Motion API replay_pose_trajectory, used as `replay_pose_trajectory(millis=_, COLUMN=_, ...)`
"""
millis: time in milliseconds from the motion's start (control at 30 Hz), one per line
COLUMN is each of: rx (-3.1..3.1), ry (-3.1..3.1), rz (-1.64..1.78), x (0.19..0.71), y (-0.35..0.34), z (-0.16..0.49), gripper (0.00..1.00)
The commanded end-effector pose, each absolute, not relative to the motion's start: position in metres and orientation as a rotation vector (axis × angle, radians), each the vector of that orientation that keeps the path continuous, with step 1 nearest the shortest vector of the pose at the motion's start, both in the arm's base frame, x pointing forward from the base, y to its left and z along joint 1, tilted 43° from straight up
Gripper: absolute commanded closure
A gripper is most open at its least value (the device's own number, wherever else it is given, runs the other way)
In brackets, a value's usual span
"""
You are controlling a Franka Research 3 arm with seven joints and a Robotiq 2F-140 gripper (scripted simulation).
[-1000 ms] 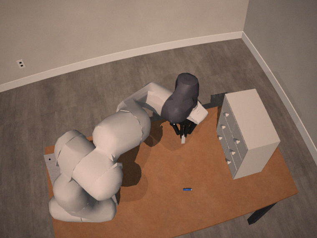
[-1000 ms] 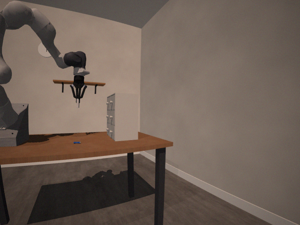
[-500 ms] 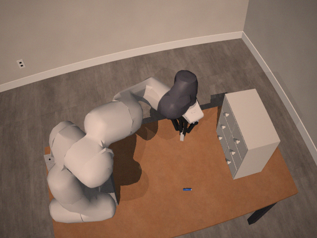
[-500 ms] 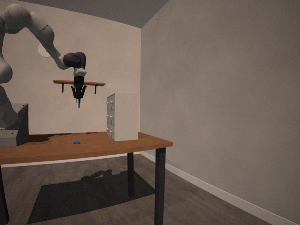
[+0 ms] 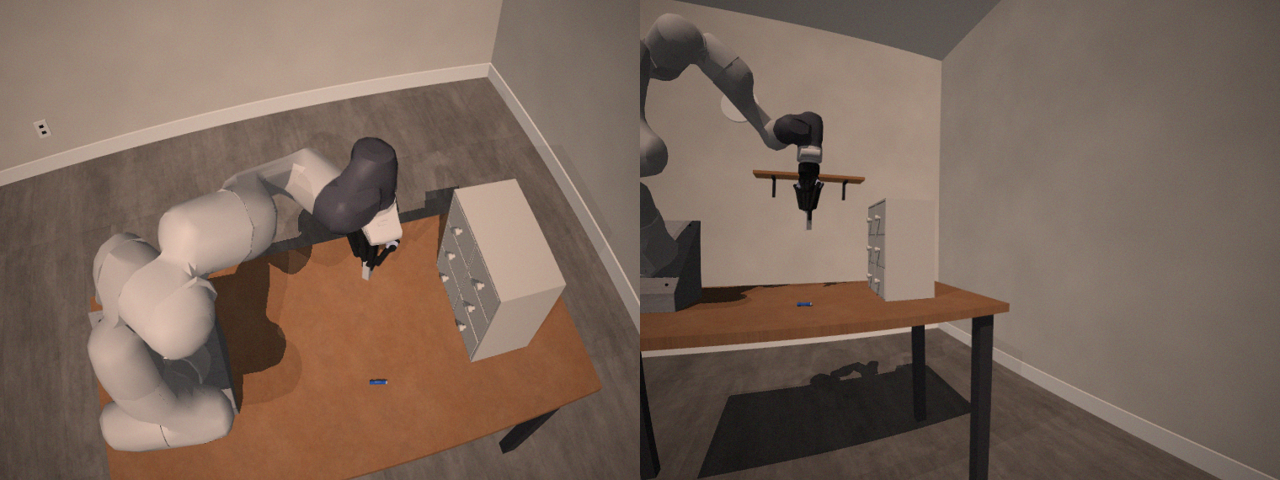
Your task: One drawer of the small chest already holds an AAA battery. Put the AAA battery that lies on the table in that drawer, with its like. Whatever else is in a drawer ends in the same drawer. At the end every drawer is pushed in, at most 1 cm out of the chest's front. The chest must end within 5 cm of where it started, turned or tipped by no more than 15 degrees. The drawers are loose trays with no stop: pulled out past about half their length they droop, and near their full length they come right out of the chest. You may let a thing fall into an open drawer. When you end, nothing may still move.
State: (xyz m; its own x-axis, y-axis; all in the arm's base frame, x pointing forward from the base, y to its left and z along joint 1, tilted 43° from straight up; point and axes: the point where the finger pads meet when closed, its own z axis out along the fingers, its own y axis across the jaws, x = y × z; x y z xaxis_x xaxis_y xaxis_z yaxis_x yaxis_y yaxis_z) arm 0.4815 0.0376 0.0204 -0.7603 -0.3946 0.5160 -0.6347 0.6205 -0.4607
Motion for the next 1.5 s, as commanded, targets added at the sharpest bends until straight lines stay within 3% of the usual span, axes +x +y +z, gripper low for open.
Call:
replay_pose_trajectory(millis=0, rx=0.614, ry=-2.585, rz=0.961, x=0.482, y=0.043, z=0.016, gripper=1.00)
replay_pose_trajectory(millis=1467, rx=0.028, ry=-2.779, rz=1.083, x=0.487, y=0.057, z=0.001, gripper=1.00)
